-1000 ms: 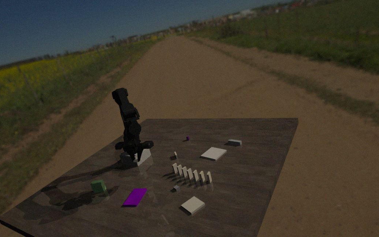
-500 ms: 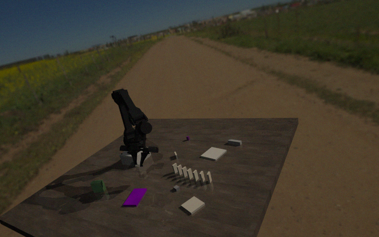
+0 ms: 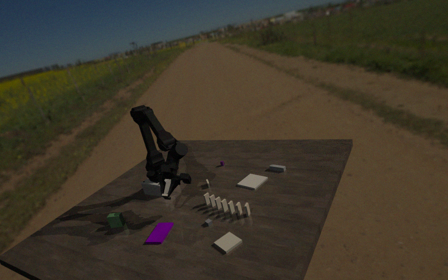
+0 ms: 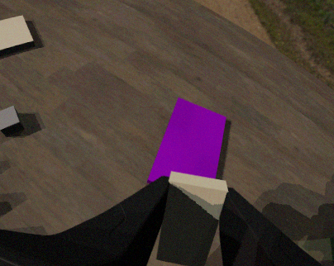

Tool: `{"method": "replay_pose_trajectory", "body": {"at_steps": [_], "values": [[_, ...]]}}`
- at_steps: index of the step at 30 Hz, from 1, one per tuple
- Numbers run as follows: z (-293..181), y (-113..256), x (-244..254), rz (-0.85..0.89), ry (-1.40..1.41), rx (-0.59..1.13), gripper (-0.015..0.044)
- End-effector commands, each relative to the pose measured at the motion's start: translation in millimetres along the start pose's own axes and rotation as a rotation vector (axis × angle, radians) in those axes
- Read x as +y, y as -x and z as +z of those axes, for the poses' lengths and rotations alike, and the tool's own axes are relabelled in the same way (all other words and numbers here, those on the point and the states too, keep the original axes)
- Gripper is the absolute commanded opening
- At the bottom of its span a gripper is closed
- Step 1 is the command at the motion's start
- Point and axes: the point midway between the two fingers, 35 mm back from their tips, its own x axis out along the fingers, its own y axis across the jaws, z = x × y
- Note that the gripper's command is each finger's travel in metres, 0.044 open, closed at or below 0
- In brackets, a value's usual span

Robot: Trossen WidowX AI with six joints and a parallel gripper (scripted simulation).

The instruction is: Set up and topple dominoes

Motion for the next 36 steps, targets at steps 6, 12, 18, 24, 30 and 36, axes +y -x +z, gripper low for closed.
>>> {"method": "replay_pose_trajectory", "body": {"at_steps": [6, 12, 18, 24, 30, 36], "values": [[-5, 11, -1, -0.017, -0.041, -0.189, 0.0107], [-9, 21, -4, -0.023, -0.081, -0.300, 0.0107], [-15, 32, -11, -0.027, -0.133, -0.404, 0.0107], [-21, 43, -21, -0.031, -0.196, -0.497, 0.0107], [-28, 53, -33, -0.035, -0.259, -0.571, 0.0107], [-28, 53, -34, -0.035, -0.261, -0.573, 0.0107]]}}
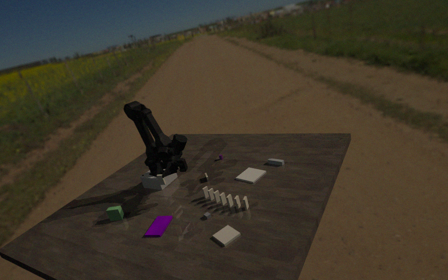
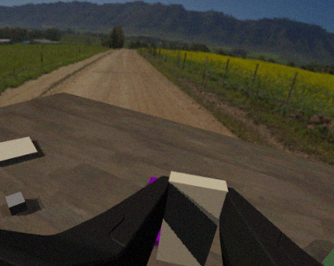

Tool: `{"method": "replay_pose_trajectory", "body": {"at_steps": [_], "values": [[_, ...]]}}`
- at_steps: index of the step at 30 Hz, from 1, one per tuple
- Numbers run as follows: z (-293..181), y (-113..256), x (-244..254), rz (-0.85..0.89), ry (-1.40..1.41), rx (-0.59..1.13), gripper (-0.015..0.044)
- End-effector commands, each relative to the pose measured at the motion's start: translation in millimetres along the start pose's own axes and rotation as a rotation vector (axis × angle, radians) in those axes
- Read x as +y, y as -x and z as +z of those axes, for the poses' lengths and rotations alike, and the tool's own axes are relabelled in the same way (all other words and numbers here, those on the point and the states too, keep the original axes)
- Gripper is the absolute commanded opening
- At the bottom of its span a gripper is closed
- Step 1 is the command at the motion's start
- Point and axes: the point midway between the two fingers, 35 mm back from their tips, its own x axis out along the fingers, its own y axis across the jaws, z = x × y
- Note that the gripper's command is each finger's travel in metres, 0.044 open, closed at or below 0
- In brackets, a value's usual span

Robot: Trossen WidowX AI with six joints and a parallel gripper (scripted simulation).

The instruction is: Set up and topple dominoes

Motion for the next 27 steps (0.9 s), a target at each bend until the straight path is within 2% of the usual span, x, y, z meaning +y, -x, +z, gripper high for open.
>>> {"method": "replay_pose_trajectory", "body": {"at_steps": [1, 27], "values": [[1, 1, -3, -0.005, -0.014, -0.012, 0.0107], [-14, -2, 5, -0.008, -0.017, -0.010, 0.0107]]}}
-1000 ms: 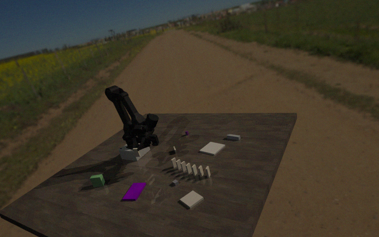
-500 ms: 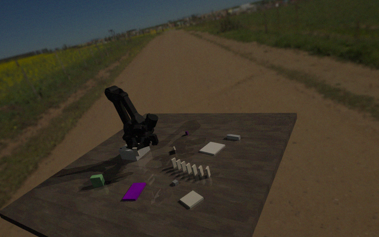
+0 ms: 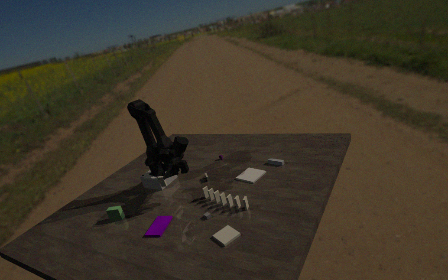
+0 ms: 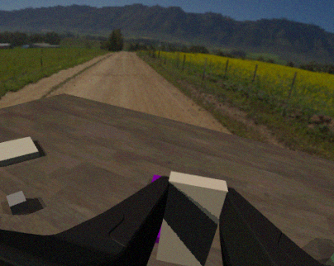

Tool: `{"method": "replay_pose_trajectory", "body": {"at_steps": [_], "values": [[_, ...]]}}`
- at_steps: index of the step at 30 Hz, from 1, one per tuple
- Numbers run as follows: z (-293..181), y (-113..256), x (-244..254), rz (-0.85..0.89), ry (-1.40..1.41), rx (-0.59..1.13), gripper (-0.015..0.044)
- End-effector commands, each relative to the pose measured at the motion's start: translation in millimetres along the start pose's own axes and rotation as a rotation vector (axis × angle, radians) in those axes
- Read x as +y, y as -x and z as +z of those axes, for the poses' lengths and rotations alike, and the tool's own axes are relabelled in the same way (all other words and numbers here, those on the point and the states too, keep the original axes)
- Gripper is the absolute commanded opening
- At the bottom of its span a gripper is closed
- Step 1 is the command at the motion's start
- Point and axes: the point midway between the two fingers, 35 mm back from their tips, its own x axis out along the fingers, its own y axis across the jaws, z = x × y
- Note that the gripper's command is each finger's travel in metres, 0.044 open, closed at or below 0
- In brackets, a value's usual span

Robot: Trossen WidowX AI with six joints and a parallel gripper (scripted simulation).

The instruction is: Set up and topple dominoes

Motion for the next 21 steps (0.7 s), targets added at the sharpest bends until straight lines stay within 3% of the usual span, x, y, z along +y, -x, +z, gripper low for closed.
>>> {"method": "replay_pose_trajectory", "body": {"at_steps": [1, 21], "values": [[-6, -1, 2, -0.006, -0.003, -0.002, 0.0107], [-34, -7, 8, -0.011, -0.009, 0.000, 0.0107]]}}
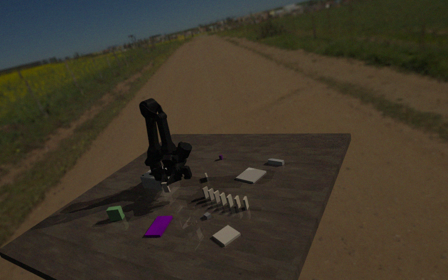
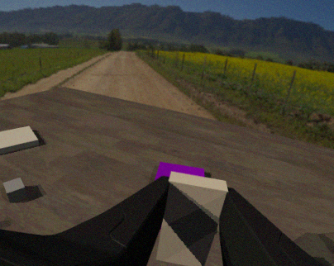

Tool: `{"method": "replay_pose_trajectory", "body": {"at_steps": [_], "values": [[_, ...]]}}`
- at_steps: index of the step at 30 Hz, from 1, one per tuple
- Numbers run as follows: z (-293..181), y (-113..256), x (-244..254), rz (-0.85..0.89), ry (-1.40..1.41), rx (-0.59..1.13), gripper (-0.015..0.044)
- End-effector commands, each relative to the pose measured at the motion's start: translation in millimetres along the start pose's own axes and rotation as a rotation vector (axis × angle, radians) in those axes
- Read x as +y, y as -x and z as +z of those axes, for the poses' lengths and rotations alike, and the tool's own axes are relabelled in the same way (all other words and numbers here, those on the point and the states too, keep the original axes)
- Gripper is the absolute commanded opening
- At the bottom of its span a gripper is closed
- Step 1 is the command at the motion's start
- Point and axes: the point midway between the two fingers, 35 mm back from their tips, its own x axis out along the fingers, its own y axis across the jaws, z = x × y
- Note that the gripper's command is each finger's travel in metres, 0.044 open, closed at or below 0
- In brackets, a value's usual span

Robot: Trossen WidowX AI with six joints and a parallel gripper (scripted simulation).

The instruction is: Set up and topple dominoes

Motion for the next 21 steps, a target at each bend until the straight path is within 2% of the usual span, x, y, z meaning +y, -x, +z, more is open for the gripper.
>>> {"method": "replay_pose_trajectory", "body": {"at_steps": [1, 21], "values": [[-7, -1, 0, -0.006, -0.003, -0.003, 0.0107], [-37, -6, -3, -0.011, -0.009, 0.000, 0.0107]]}}
